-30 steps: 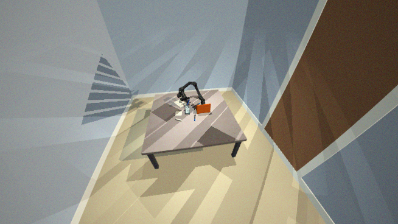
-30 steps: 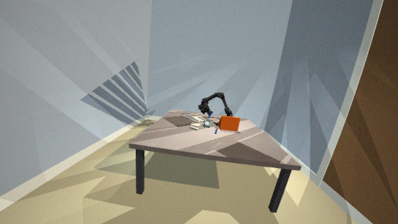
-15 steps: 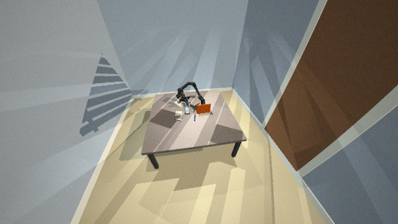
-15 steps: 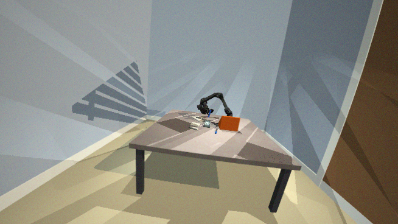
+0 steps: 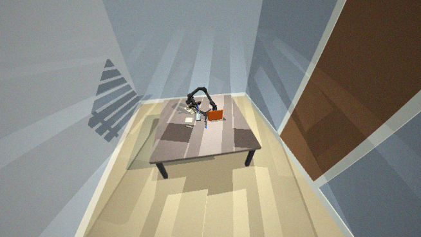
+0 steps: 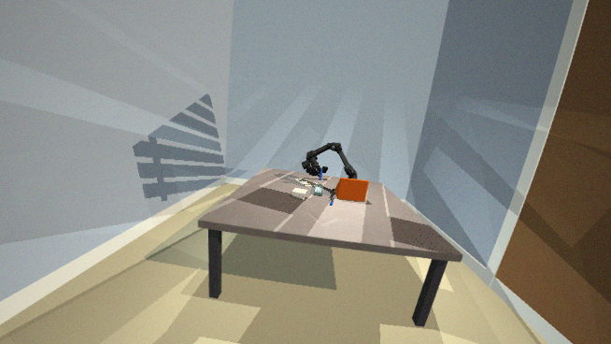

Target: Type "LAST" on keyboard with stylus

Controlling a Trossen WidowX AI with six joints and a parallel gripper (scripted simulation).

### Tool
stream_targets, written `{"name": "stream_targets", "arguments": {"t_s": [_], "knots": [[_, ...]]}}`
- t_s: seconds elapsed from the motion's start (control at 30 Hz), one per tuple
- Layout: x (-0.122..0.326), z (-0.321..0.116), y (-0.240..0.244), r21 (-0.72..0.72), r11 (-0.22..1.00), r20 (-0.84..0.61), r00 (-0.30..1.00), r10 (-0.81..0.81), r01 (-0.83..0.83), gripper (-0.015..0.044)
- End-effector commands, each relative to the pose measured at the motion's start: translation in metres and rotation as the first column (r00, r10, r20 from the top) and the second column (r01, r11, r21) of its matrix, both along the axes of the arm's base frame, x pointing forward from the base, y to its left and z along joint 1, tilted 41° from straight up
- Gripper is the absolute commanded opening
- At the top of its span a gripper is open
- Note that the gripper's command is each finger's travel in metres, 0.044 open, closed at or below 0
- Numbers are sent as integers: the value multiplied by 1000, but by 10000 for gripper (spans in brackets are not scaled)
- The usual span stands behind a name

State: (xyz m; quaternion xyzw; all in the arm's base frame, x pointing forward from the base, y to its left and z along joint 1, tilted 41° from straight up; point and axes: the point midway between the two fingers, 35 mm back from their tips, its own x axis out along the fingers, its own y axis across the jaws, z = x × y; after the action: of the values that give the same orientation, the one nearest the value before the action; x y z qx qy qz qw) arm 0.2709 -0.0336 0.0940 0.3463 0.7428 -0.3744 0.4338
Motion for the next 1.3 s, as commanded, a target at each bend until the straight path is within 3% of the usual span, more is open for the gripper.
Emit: {"name": "stream_targets", "arguments": {"t_s": [0.0, 0.33, 0.43, 0.47, 1.27], "knots": [[2, -14, -11, 1, 1000, -7, 1000, -8, 8, 0], [2, -23, -18, 1, 1000, -8, 1000, -8, 8, 0], [4, -24, -19, 1, 1000, -7, 1000, -8, 8, 79], [4, -24, -19, 1, 1000, -7, 1000, -8, 8, 81], [6, -32, -26, 0, 1000, -7, 1000, -8, 8, 81]]}}
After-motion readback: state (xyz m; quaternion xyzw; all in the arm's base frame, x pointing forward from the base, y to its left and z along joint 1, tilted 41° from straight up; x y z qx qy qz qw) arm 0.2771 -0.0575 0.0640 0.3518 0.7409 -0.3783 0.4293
